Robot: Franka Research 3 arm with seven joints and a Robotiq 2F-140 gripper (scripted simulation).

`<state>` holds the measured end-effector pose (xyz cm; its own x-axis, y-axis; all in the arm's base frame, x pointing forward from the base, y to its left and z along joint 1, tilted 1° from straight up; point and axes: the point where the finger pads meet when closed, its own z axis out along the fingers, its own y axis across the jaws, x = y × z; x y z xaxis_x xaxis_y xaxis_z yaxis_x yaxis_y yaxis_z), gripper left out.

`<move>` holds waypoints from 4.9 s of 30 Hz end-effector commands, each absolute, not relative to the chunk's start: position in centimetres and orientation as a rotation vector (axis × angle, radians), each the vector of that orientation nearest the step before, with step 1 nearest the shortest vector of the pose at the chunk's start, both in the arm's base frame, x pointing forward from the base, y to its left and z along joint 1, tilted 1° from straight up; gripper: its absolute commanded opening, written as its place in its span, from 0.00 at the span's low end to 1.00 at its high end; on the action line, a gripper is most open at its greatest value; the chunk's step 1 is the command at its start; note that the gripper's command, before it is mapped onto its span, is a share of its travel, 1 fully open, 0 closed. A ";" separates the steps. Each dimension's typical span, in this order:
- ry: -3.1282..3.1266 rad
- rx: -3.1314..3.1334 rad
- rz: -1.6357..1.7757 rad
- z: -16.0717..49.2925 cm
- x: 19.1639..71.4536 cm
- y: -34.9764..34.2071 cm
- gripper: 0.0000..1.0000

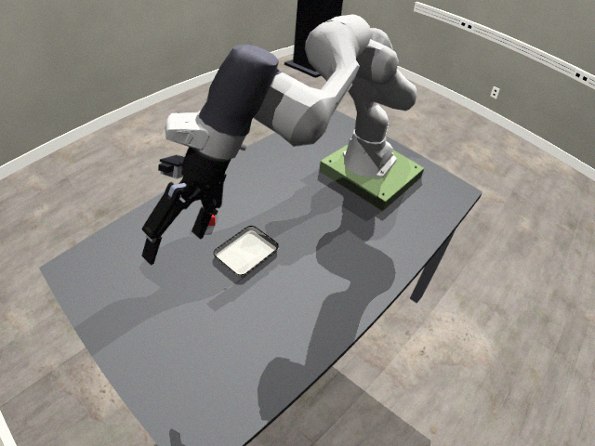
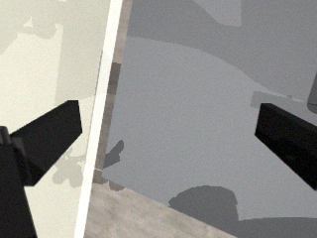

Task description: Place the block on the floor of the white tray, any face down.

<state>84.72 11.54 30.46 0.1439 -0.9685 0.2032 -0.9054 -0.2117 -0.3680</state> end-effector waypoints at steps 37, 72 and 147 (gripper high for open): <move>2.497 -1.796 -0.210 13.6 71.3 -8.7 0.38; 2.827 -1.349 0.018 5.1 56.9 -17.0 0.38; 2.827 -1.349 0.018 2.6 56.9 -17.0 0.35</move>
<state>56.97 -17.03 2.81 -0.6306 -0.7760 -0.0126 -0.7761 0.6306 0.0055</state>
